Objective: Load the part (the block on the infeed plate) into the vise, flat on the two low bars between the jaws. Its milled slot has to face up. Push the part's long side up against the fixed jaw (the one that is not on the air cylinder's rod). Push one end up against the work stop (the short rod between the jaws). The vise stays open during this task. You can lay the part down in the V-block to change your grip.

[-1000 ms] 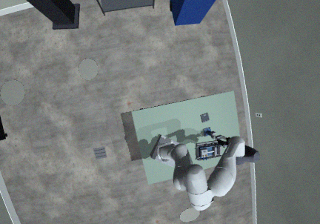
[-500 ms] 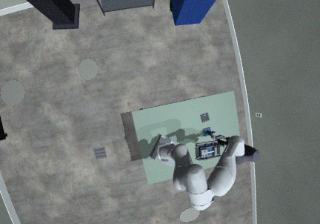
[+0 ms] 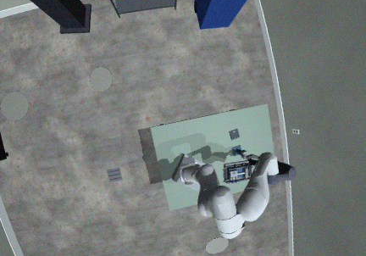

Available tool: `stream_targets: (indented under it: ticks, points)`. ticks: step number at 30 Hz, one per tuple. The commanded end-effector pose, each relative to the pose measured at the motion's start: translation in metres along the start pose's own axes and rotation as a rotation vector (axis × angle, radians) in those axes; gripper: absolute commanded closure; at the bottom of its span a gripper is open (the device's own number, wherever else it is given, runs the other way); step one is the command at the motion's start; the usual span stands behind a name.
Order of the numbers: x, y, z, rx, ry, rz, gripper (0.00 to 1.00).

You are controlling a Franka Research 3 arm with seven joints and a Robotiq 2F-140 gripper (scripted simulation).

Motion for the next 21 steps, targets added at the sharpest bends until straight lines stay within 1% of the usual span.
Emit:
stream_targets:
  ticks: [1,8,10,21]
  points:
    - [-0.002,0.002,-0.002,0.008,-0.029,0.031,1.00]
    - [-0.009,0.001,-0.002,0.010,-0.029,0.098,1.00]
    - [-0.009,0.001,-0.002,0.010,-0.029,0.098,1.00]
    - [-0.022,-0.001,-0.002,0.012,-0.030,0.222,1.00]
Point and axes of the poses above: the point where the finger pads meet when closed, its own y axis back along the fingers, its own z axis across the jaws, x = y × z, the point moved 8 cm from there along y, back along the fingers, and after that the axes turned 2 degrees about -y, right-handed, at the moved point
